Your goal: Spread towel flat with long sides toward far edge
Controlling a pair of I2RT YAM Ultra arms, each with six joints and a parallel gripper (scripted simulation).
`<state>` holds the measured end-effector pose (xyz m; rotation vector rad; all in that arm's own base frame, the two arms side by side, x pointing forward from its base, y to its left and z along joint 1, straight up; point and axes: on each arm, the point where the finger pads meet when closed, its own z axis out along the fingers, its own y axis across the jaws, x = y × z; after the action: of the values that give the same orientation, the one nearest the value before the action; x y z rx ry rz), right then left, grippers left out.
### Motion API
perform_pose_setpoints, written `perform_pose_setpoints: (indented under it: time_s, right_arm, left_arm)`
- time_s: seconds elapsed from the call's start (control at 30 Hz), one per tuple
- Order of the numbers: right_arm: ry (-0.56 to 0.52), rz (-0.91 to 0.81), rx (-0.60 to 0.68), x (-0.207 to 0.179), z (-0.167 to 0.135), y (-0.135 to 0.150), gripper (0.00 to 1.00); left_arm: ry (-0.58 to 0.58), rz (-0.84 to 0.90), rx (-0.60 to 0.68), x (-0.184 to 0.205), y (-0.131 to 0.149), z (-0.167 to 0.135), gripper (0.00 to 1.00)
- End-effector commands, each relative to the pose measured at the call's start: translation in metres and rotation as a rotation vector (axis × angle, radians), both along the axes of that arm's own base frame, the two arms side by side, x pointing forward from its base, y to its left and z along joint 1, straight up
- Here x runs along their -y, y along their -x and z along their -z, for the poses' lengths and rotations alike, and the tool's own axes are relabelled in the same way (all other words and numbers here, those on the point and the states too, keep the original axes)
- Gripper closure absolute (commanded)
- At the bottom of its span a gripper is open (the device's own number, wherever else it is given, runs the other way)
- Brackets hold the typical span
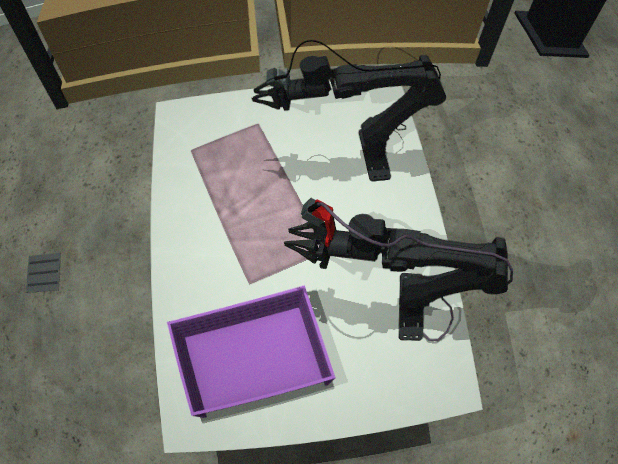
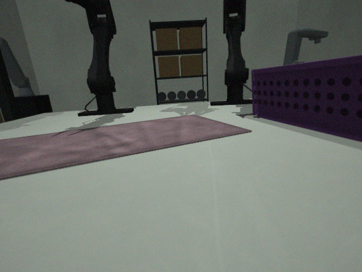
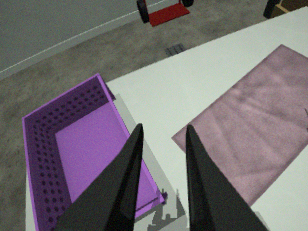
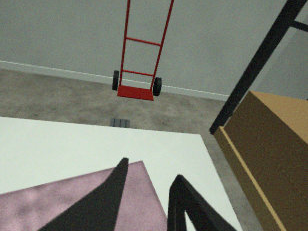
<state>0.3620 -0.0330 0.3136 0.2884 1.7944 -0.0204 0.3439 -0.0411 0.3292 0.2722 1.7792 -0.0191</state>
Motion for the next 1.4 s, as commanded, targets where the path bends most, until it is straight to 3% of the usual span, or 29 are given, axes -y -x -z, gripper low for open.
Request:
perform_pose_setpoints:
  time_s: [0.0, 0.17, 0.27, 0.33, 0.53, 0.73, 0.8, 1.13, 1.23, 1.37]
  right_arm:
    - [-0.093, 0.107, -0.106, 0.019, 0.036, 0.001, 0.66]
    - [-0.177, 0.199, -0.205, 0.034, 0.070, 0.001, 0.66]
    - [-0.194, 0.217, -0.224, 0.038, 0.076, 0.001, 0.66]
    - [-0.228, 0.252, -0.249, 0.044, 0.083, -0.001, 0.66]
    - [-0.339, 0.346, -0.382, 0.061, 0.130, -0.003, 0.66]
    - [-0.442, 0.456, -0.515, 0.080, 0.176, -0.003, 0.66]
    - [-0.442, 0.456, -0.515, 0.080, 0.176, -0.003, 0.66]
    - [-0.613, 0.640, -0.735, 0.112, 0.255, -0.004, 0.66]
    - [-0.664, 0.695, -0.802, 0.113, 0.258, -0.004, 0.66]
    - [-0.695, 0.724, -0.848, 0.110, 0.258, -0.005, 0.66]
  left_arm:
    - [-0.092, 0.064, -0.156, 0.014, 0.013, 0.044, 0.66]
    - [-0.176, 0.145, -0.293, 0.032, 0.022, 0.085, 0.66]
    - [-0.188, 0.159, -0.288, 0.036, 0.021, 0.078, 0.66]
    - [-0.222, 0.192, -0.349, 0.043, 0.026, 0.098, 0.66]
    - [-0.323, 0.289, -0.514, 0.064, 0.041, 0.150, 0.66]
    - [-0.412, 0.382, -0.620, 0.088, 0.045, 0.176, 0.66]
    - [-0.412, 0.382, -0.620, 0.088, 0.045, 0.176, 0.66]
    - [-0.567, 0.548, -0.866, 0.126, 0.064, 0.250, 0.66]
    - [-0.609, 0.602, -0.941, 0.138, 0.070, 0.272, 0.66]
    - [-0.640, 0.635, -0.990, 0.138, 0.070, 0.272, 0.66]
